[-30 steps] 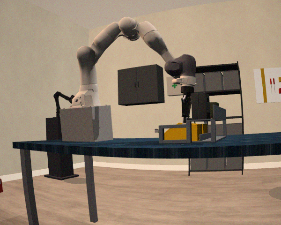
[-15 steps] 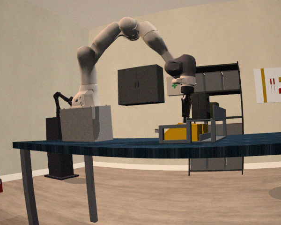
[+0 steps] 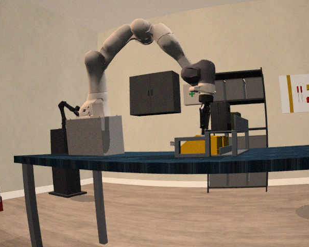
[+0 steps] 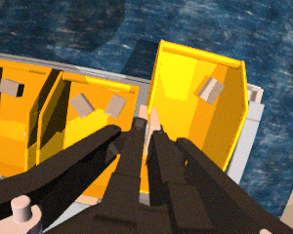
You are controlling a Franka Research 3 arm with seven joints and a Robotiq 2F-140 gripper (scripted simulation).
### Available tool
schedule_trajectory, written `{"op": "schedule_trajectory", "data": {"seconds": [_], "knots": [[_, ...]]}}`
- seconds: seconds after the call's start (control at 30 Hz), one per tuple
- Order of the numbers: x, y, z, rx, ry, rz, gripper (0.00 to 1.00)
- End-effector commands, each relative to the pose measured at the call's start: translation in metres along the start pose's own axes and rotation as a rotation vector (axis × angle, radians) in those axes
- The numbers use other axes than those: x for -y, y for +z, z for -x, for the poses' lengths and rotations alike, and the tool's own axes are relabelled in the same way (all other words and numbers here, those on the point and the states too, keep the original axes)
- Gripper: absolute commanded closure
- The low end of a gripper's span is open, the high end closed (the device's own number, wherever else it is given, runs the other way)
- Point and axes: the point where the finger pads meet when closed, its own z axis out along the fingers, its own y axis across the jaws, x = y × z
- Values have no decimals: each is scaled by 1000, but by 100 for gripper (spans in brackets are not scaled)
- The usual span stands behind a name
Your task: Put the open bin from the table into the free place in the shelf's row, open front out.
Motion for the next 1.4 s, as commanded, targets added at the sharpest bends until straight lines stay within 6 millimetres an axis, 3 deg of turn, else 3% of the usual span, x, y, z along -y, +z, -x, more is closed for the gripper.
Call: {"op": "schedule_trajectory", "data": {"seconds": [0.0, 0.37, 0.4, 1.37], "knots": [[0, -3, 3, 8, -3, -1, 100], [0, -3, 3, 8, -3, -1, 100], [0, -3, 3, 8, -3, -1, 94], [0, -3, 3, 8, -3, -1, 94]]}}
